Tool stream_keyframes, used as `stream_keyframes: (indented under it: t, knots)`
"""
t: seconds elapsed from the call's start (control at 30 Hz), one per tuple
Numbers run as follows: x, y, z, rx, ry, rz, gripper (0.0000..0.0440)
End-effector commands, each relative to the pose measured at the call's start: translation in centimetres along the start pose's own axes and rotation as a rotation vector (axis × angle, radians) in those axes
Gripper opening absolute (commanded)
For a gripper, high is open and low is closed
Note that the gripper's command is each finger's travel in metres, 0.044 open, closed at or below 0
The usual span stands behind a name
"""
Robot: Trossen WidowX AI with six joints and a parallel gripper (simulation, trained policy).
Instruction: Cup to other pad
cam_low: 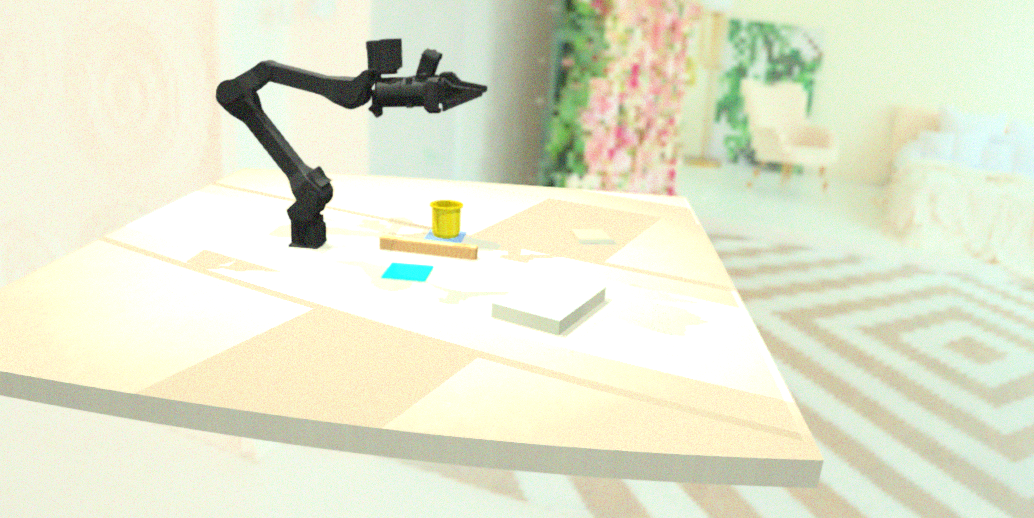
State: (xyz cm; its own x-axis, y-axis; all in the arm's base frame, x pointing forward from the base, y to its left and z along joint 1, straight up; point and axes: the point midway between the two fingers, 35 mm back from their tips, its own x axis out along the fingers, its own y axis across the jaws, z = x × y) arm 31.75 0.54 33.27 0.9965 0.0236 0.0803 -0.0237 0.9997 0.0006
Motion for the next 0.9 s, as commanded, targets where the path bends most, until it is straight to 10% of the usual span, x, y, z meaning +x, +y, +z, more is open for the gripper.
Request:
stream_keyframes:
  t: [0.0, 0.37, 0.87]
  knots:
    - [0.0, 0.1, 0.1, 0.000, -0.001, 0.002, 0.0374]
    - [0.1, 0.8, 0.7, 0.044, 0.054, 0.019, 0.0096]
    - [0.9, 2.9, 1.3, 0.212, 0.204, 0.063, 0.0145]
